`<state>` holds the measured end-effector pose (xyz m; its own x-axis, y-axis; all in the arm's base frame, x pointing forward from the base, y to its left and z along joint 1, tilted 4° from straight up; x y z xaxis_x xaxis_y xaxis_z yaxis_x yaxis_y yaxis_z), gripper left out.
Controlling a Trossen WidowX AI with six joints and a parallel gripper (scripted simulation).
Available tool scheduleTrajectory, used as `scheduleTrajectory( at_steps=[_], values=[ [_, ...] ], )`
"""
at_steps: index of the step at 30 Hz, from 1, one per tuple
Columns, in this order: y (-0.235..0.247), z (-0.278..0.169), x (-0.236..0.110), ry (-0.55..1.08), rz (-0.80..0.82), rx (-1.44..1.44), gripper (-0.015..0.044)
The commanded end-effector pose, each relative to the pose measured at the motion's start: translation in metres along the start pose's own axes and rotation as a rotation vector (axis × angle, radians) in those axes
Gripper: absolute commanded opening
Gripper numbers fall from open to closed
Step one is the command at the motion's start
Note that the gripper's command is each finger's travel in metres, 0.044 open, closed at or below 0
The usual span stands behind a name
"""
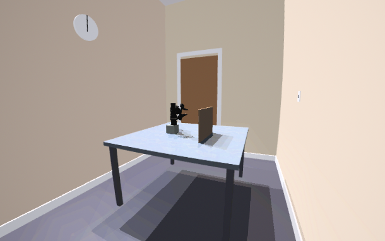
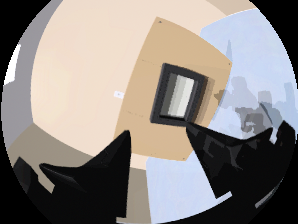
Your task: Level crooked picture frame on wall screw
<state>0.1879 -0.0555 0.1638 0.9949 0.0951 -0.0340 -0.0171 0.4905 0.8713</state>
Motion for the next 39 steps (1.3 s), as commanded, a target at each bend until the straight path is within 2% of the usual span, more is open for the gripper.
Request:
scheduleTrajectory(
  at_steps=[1, 6, 17, 27, 35, 39],
  values=[
    [0.0, -0.001, 0.0, 0.005, 0.001, 0.0, 0.026],
    [-0.001, 0.001, 0.002, 0.001, 0.0, 0.008, 0.026],
    [-0.014, 0.006, 0.041, 0.022, 0.002, 0.144, 0.026],
    [-0.03, -0.013, 0.076, 0.041, 0.002, 0.27, 0.026],
    [-0.032, -0.017, 0.082, 0.043, 0.002, 0.289, 0.026],
    [-0.031, -0.013, 0.101, 0.032, 0.004, 0.292, 0.026]
  ],
)
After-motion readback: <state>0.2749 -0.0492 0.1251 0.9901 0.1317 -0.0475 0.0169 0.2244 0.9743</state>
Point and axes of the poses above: the point midway between the two fingers, 35 mm back from their tips, its own x axis out along the fingers, its own y axis across the jaws, z = x × y, the point moved 1 cm from there along -x, back along the fingers, and after that the axes turned 7 degrees about -x, right-handed, at the moved point
